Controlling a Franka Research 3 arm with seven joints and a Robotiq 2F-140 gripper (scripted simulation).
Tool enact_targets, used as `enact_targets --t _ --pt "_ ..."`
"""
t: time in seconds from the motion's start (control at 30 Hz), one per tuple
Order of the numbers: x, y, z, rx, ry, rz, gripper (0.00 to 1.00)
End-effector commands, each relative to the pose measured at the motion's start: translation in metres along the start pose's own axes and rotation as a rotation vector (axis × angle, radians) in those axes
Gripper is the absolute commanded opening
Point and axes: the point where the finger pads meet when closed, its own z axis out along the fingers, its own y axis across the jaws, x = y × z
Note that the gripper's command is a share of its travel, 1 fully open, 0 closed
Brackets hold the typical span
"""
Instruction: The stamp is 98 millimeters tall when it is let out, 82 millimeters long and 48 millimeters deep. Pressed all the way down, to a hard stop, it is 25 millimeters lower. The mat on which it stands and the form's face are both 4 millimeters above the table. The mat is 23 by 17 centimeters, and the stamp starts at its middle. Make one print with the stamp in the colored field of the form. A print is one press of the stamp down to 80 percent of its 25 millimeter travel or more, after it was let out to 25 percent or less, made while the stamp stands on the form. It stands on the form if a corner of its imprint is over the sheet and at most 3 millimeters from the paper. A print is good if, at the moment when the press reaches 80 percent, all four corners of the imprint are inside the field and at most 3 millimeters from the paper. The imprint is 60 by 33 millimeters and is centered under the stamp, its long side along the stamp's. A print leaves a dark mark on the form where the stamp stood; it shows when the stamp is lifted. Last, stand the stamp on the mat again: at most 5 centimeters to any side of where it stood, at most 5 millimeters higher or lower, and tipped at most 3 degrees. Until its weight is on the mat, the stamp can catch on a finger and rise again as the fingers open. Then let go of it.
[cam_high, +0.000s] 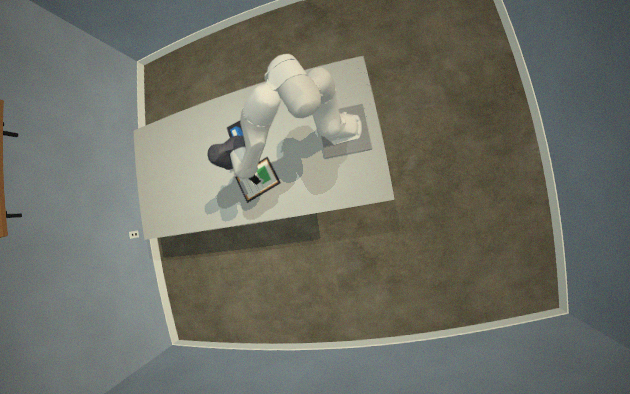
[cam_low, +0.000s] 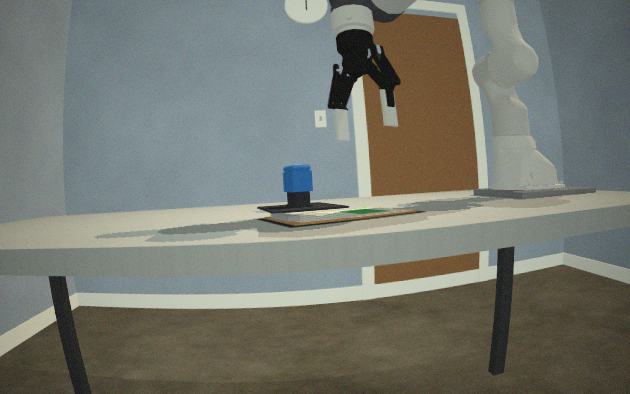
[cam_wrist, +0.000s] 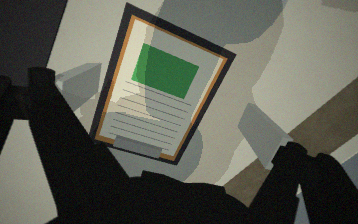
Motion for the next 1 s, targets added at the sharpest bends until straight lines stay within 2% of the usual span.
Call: enact_targets --t 0.0,0.07,0.1,0.23,0.87,0.97 --pt "-0.0007 -0.0016 -0.0001 0.06 0.015 0.272 1.0" --pt "-0.0007 -0.0016 -0.0001 0.06 0.015 0.272 1.0" --pt "-0.0007 -0.0016 -0.0001 0.072 0.018 0.331 1.0" --pt "-0.0007 -0.0016 -0.0001 0.087 0.022 0.397 1.0" --pt "-0.0007 -0.0016 -0.0002 0.087 0.022 0.395 1.0" --pt "-0.0009 -0.0014 -0.0023 0.087 0.024 0.334 1.0"
